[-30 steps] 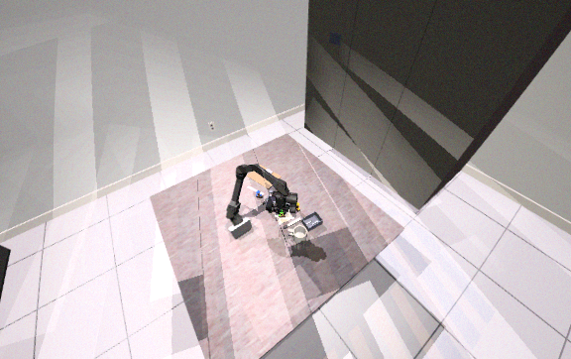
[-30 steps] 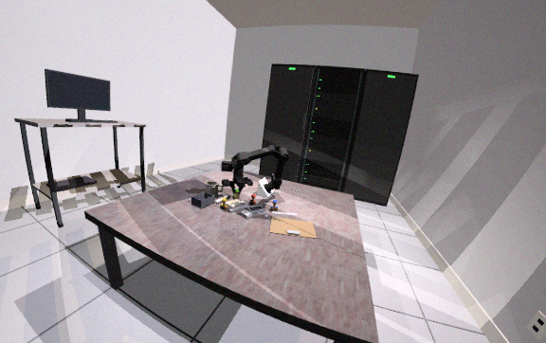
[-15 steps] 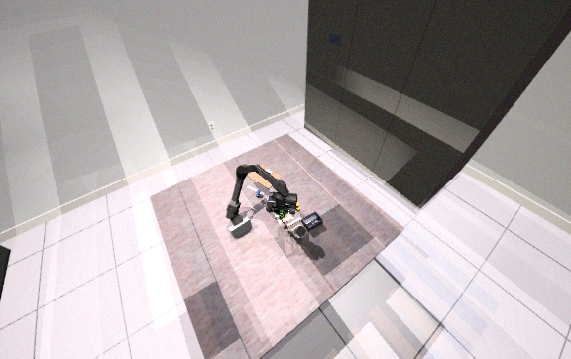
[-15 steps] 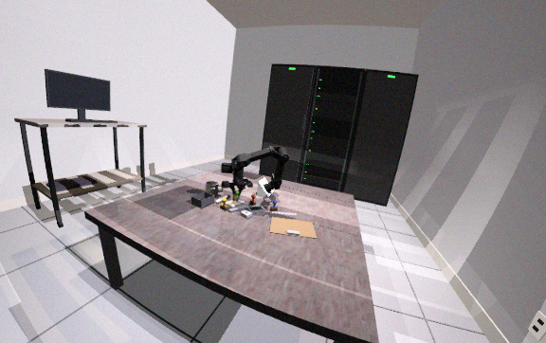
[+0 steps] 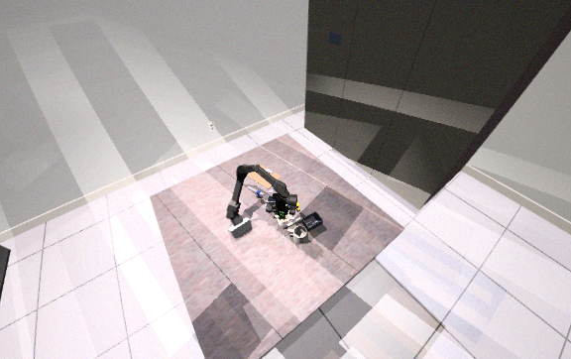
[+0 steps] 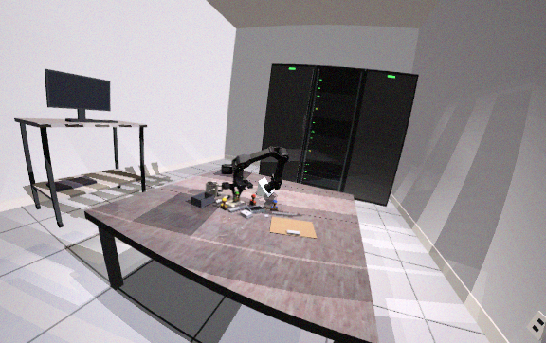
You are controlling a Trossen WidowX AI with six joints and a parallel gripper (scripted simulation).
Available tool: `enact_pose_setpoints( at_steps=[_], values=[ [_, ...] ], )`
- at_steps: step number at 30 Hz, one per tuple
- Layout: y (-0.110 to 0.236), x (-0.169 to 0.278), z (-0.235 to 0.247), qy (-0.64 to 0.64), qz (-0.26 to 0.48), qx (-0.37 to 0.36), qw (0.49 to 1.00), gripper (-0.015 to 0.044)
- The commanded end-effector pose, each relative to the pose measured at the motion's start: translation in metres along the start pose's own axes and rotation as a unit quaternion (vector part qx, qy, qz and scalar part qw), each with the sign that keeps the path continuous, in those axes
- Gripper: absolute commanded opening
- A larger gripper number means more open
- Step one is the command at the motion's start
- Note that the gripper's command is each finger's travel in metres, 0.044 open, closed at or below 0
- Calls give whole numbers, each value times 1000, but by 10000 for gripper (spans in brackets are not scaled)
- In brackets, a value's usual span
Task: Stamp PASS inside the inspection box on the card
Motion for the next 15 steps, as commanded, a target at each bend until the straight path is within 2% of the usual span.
enact_pose_setpoints(
  at_steps=[1,15],
  values=[
    [-1,0,0,-1,-2,0,1000,0],
    [-4,0,0,-1,-2,0,1000,0]
  ],
)
Point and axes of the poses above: the point midway between the two fingers, 35 mm back from their tips, its own y axis back along the fingers, its own z axis across the jaws, x = y × z, the point moved 3 cm from there along y, back along the fingers, and after that the axes turned 7 degrees about -y, right-handed, at the moved point
